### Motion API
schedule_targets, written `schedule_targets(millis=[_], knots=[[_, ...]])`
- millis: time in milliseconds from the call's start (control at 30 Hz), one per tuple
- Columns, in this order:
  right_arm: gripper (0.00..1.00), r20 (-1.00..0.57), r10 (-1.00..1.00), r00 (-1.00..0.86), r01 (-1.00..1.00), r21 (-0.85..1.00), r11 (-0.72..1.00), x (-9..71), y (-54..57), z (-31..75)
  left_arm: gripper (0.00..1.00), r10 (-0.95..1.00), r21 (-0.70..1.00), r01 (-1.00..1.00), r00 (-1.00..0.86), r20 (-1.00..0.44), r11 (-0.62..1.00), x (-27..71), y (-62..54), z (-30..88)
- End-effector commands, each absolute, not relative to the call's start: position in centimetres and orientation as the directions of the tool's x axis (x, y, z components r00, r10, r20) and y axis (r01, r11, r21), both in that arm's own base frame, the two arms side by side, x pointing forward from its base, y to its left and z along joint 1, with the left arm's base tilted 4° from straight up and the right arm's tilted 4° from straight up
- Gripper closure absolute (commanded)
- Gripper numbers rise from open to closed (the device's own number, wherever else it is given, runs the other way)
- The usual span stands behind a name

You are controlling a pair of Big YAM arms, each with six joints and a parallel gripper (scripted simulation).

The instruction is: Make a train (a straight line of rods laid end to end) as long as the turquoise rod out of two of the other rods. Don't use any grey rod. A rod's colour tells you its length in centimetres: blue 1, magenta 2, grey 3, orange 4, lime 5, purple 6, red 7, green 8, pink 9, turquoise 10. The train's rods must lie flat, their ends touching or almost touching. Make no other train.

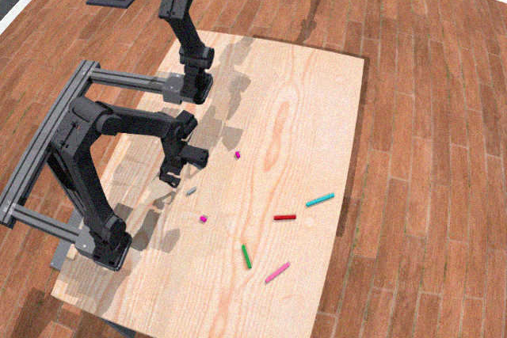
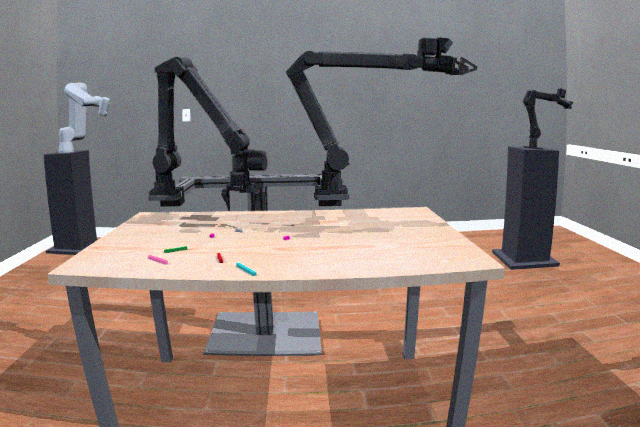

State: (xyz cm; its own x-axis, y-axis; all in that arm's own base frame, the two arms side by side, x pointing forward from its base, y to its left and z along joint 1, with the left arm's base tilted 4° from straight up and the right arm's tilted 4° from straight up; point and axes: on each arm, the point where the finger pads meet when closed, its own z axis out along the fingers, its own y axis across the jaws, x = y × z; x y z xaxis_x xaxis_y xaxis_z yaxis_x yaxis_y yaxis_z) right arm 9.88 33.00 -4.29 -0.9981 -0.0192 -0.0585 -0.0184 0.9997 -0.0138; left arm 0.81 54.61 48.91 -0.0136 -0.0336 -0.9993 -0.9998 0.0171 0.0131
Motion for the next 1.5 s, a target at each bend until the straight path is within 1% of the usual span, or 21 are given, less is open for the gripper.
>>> schedule_targets(millis=[0, 867, 967, 1067, 1133, 1233, 1367, 1467], knots=[[0.00, -0.070, -0.002, -0.998, -0.003, 0.012, 1.000, 10.4, 33.5, -3.8, 0.00, 0.008, 0.000, -1.000, 0.000, -1.000, 0.008, 0.5, 54.2, 50.5], [0.00, -0.070, -0.002, -0.998, -0.003, 0.012, 1.000, 10.4, 33.5, -3.8, 0.00, 0.008, 0.000, -1.000, 0.000, -1.000, 0.008, 0.5, 54.2, 50.5], [0.00, -0.075, -0.012, -0.997, -0.014, 0.027, 1.000, 11.9, 32.8, -3.3, 0.00, 0.008, 0.000, -1.000, 0.000, -1.000, 0.008, 0.5, 54.2, 50.5], [0.00, -0.077, -0.012, -0.997, -0.014, 0.025, 1.000, 15.8, 29.4, -3.1, 0.00, 0.008, 0.000, -1.000, 0.000, -1.000, 0.008, 0.5, 54.2, 50.5], [0.00, -0.077, -0.012, -0.997, -0.014, 0.025, 1.000, 15.8, 29.4, -3.1, 0.00, 0.008, 0.000, -1.000, 0.000, -1.000, 0.008, 0.5, 54.2, 50.5], [0.00, -0.080, -0.012, -0.997, -0.014, 0.022, 1.000, 18.5, 26.1, -3.0, 0.00, 0.008, 0.000, -1.000, 0.000, -1.000, 0.008, 0.5, 54.2, 50.5], [0.00, -0.067, -0.014, -0.998, -0.014, 0.002, 1.000, 18.6, 25.3, -3.6, 0.00, 0.008, 0.000, -1.000, 0.000, -1.000, 0.008, 0.5, 54.2, 50.5], [0.00, -0.079, -0.036, -0.996, -0.037, 0.019, 0.999, 18.6, 26.7, -3.1, 0.00, 0.008, 0.000, -1.000, 0.000, -1.000, 0.008, 0.5, 54.2, 50.5]])
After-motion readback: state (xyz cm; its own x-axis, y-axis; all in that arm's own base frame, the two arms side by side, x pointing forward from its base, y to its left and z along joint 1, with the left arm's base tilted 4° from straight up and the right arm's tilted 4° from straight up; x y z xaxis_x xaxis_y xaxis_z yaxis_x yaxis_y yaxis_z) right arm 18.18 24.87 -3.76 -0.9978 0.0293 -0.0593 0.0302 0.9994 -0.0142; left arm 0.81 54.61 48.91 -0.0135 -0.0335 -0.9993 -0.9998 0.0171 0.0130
